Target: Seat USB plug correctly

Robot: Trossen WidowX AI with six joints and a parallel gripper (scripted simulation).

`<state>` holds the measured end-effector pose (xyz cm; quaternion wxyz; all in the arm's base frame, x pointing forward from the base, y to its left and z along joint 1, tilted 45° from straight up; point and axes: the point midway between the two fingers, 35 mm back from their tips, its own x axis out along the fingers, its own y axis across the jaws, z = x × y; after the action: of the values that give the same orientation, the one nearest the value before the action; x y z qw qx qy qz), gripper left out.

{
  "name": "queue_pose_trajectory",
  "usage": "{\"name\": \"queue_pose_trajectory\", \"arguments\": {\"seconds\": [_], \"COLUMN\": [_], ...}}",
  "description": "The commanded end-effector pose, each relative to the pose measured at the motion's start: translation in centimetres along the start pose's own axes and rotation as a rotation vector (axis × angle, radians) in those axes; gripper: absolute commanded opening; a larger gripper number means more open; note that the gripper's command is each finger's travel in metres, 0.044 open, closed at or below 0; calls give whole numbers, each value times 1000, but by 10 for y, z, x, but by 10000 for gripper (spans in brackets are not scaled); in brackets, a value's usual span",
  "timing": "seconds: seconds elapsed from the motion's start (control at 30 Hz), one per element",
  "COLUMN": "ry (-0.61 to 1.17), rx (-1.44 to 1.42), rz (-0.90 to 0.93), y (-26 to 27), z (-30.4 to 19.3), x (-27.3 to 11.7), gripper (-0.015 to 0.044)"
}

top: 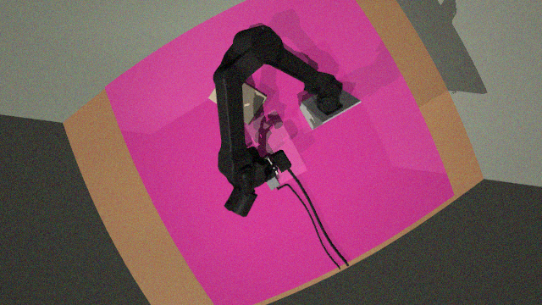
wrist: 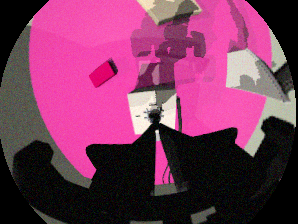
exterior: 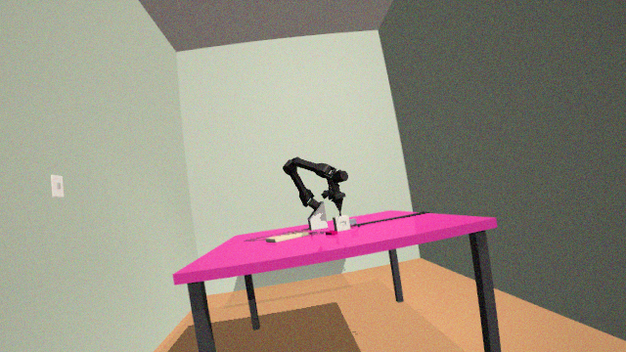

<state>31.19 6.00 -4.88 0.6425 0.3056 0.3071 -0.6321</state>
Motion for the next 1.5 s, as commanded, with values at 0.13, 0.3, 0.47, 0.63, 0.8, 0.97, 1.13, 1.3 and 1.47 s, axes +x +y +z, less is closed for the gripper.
{"name": "queue_pose_trajectory", "arguments": {"seconds": [0.13, 0.3, 0.47, 0.63, 0.8, 0.97, 1.13, 1.3, 1.47], "ry": [-3, -3, -3, -3, -3, -3, -4, -4, -4], "rx": [-4, -4, -4, -4, -4, -4, -4, -4, -4], "rz": [2, 2, 2, 2, 2, 2, 2, 2, 2], "y": [0, 0, 0, 0, 0, 0, 0, 0, 0], "z": [0, 0, 0, 0, 0, 0, 1, 1, 1], "x": [2, 2, 3, 3, 4, 5, 5, 6, 6], "gripper": [0, 0, 0, 0, 0, 0, 0, 0, 0]}}
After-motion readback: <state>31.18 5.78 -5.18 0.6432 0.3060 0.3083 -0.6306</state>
